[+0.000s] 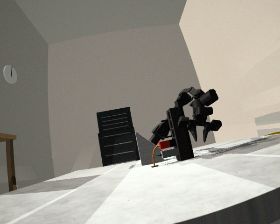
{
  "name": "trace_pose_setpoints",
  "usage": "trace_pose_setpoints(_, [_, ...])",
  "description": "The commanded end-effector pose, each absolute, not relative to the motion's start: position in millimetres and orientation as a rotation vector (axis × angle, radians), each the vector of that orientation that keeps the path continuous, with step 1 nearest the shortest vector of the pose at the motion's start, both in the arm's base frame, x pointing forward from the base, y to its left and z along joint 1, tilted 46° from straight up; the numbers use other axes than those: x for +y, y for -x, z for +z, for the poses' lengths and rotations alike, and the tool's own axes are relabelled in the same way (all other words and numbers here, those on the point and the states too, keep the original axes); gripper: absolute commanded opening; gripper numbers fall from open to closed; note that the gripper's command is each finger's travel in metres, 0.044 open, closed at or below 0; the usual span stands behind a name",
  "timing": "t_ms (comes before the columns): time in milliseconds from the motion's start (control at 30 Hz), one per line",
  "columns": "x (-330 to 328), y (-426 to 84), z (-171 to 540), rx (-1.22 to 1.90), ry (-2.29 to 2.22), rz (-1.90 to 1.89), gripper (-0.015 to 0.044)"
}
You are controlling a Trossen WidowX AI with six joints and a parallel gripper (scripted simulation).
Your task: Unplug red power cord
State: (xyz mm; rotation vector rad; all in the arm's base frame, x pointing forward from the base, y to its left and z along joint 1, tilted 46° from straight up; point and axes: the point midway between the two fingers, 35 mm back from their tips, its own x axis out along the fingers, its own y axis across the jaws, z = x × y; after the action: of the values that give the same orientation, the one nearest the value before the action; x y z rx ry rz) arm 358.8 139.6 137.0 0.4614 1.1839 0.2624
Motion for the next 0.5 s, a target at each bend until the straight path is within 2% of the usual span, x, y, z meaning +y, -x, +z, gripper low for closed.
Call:
trace_pose_setpoints(0, [92, -368, 112, 1.250, -0.505, 0.184, 0.0160])
trace_pose_setpoints(300, [4, -354, 65, 1.420, -0.879, -0.084, 0.0160])
trace_pose_setpoints(467, [-16, -316, 39, 1.591, -1.225, -0.285, 0.0160])
